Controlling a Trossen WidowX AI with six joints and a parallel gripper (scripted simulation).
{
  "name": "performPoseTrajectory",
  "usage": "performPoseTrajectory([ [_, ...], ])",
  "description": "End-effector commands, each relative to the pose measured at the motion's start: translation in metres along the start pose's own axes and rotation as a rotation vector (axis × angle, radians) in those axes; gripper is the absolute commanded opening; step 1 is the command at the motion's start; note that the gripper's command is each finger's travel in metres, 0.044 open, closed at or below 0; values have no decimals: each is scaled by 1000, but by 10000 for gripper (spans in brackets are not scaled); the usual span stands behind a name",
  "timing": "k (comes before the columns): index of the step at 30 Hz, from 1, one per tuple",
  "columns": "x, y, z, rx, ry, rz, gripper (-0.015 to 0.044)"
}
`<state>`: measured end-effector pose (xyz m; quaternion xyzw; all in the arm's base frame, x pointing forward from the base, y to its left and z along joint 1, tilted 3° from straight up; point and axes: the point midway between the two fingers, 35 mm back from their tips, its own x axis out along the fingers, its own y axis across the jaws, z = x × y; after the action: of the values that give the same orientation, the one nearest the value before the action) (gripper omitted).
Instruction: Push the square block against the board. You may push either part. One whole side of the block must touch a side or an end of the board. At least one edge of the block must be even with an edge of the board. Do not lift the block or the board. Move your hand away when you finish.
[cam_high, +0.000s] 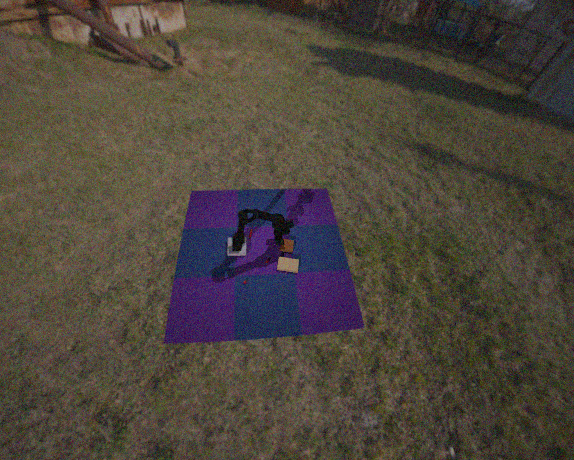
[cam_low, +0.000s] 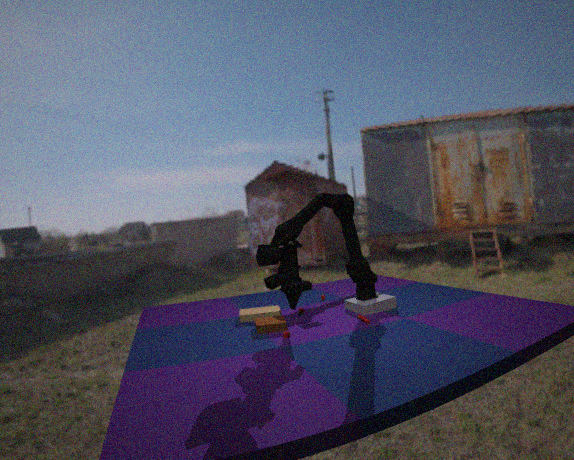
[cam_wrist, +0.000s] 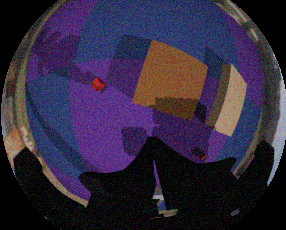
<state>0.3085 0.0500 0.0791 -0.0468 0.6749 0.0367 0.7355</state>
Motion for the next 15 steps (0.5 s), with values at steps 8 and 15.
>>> performPoseTrajectory([
  [8, -5, 11, 32, -394, -3, -1, 0],
  [15, -5, 18, 50, -637, -2, -1, 0],
])
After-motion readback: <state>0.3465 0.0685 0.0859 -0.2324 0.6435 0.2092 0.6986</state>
